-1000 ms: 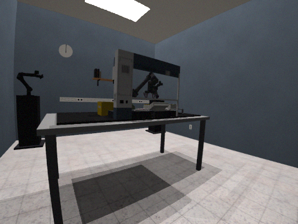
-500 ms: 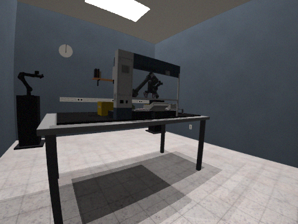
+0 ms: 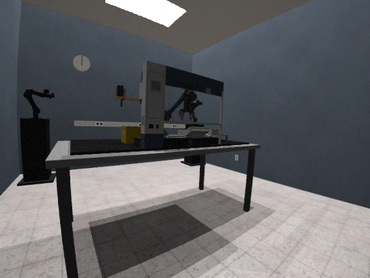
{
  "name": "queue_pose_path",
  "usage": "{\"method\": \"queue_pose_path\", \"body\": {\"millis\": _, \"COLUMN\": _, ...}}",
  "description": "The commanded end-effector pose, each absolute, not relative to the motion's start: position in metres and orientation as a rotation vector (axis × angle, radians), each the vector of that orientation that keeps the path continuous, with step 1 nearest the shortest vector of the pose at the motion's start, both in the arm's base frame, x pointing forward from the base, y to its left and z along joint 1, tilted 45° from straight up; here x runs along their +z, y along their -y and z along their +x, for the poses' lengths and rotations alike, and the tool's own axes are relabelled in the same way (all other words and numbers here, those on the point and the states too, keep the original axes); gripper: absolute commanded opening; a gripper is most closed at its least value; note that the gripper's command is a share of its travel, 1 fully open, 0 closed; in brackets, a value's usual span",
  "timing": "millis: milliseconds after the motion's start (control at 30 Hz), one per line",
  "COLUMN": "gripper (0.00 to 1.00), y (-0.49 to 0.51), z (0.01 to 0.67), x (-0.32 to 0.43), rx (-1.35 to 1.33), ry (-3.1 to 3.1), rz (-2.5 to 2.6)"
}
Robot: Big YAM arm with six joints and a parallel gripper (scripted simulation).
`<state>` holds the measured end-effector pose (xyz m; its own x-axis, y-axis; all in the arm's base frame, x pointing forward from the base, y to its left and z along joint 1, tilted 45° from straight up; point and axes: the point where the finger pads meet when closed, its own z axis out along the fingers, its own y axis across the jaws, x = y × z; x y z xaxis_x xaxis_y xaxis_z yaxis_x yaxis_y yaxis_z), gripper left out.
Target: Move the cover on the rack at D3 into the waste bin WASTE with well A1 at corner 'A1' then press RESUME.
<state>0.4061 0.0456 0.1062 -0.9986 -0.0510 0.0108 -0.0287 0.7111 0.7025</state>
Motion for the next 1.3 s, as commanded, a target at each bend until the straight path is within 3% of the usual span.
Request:
{"method": "queue_pose_path", "body": {"millis": 0, "gripper": 1.00, "y": -0.028, "z": 0.421, "x": 0.129, "rx": -1.182, "ry": 2.933, "rz": 0.106}}
{"method": "queue_pose_path", "body": {"millis": 733, "gripper": 1.00, "y": -0.011, "z": 0.407, "x": 0.148, "rx": -1.180, "ry": 2.864, "rz": 0.124}}
{"method": "queue_pose_path", "body": {"millis": 767, "gripper": 0.00, "y": 0.007, "z": 0.404, "x": 0.141, "rx": -1.185, "ry": 2.867, "rz": 0.066}}
{"method": "queue_pose_path", "body": {"millis": 1267, "gripper": 0.00, "y": 0.052, "z": 0.386, "x": 0.097, "rx": -1.183, "ry": 2.887, "rz": 0.079}}
